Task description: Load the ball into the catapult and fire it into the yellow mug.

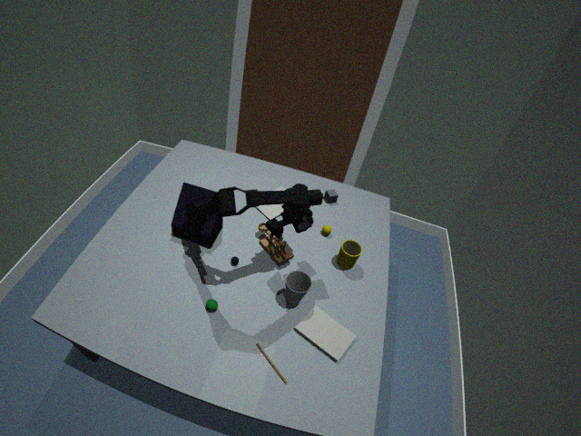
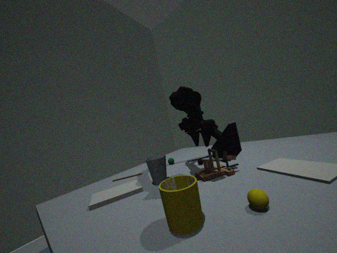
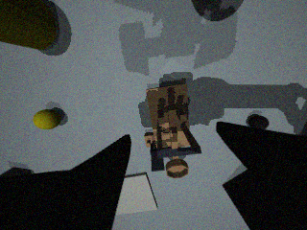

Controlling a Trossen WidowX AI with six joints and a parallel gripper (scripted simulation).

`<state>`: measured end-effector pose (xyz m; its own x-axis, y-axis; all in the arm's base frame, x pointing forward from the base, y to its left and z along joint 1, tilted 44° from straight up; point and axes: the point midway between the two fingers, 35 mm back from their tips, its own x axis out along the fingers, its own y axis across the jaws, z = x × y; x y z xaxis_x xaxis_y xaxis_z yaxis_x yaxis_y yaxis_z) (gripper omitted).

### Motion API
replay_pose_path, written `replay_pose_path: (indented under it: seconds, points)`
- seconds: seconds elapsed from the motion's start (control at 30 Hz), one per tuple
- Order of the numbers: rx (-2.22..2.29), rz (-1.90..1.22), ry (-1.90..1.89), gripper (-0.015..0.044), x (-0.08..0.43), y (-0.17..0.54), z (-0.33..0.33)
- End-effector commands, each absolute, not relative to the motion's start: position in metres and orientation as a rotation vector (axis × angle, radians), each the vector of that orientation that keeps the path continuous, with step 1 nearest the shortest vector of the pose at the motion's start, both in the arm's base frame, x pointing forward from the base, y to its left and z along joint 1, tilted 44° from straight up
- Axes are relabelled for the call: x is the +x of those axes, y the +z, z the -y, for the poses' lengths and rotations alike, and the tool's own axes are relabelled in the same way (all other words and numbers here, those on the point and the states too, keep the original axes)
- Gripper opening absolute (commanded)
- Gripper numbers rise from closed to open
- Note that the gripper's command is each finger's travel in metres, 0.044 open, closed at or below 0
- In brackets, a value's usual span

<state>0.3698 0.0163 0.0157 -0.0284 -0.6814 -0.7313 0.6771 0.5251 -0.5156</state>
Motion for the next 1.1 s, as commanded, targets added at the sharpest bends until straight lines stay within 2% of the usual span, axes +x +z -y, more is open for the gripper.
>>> replay_pose_path:
  seconds: [0.0, 0.1, 0.27, 1.07]
  points:
    - [-0.014, -1.193, -1.107, 0.0440, 0.367, 0.009, -0.007]
    - [-0.012, -1.193, -1.113, 0.0440, 0.364, 0.019, -0.013]
    - [-0.013, -1.192, -1.113, 0.0440, 0.361, -0.013, 0.018]
    - [-0.013, -1.191, -1.114, 0.0440, 0.360, -0.037, 0.040]
